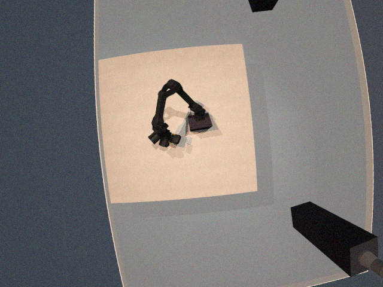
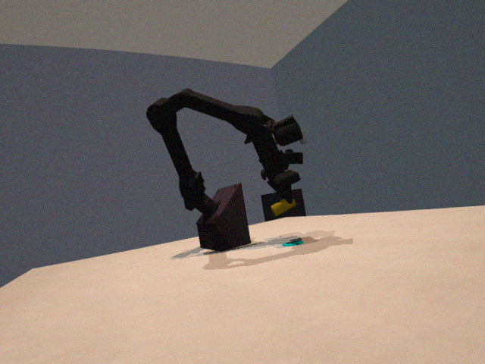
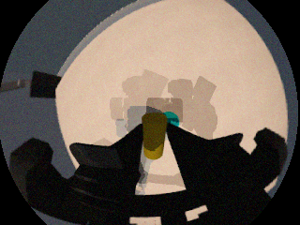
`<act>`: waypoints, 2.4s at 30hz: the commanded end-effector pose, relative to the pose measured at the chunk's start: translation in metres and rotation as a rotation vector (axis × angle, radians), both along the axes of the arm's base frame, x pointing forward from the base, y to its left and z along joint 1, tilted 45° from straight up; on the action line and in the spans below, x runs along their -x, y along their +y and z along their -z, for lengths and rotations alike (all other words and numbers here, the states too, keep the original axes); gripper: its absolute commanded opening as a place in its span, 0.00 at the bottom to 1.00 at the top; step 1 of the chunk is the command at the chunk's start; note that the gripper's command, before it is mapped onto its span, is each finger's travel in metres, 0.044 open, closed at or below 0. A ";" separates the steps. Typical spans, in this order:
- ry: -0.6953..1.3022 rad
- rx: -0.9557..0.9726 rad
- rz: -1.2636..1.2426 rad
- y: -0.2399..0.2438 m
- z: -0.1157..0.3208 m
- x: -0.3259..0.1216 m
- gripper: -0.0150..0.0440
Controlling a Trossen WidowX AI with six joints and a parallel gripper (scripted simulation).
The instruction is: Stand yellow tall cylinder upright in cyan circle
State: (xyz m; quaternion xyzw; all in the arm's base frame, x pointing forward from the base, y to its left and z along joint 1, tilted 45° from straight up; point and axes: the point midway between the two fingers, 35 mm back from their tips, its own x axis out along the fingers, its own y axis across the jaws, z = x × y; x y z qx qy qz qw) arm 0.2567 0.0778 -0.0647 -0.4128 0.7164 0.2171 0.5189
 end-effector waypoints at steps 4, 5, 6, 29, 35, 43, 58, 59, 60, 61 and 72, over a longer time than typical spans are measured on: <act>0.001 -0.052 0.005 -0.002 0.003 0.003 0.43; -0.001 -0.059 0.005 -0.002 0.004 0.003 0.43; -0.002 -0.066 0.006 -0.002 0.004 0.003 0.43; -0.043 -0.228 0.005 -0.004 0.009 0.003 0.43; -0.057 -0.270 0.001 -0.005 0.010 0.003 0.43; -0.080 -0.324 -0.006 -0.005 0.011 0.003 0.43; -0.128 -0.421 -0.025 -0.006 0.010 0.002 0.43; -0.132 -0.427 -0.026 -0.006 0.010 0.002 0.43; -0.136 -0.433 -0.028 -0.006 0.010 0.002 0.43; -0.139 -0.439 -0.029 -0.006 0.010 0.002 0.43; -0.183 -0.506 -0.050 -0.007 0.008 0.002 0.43</act>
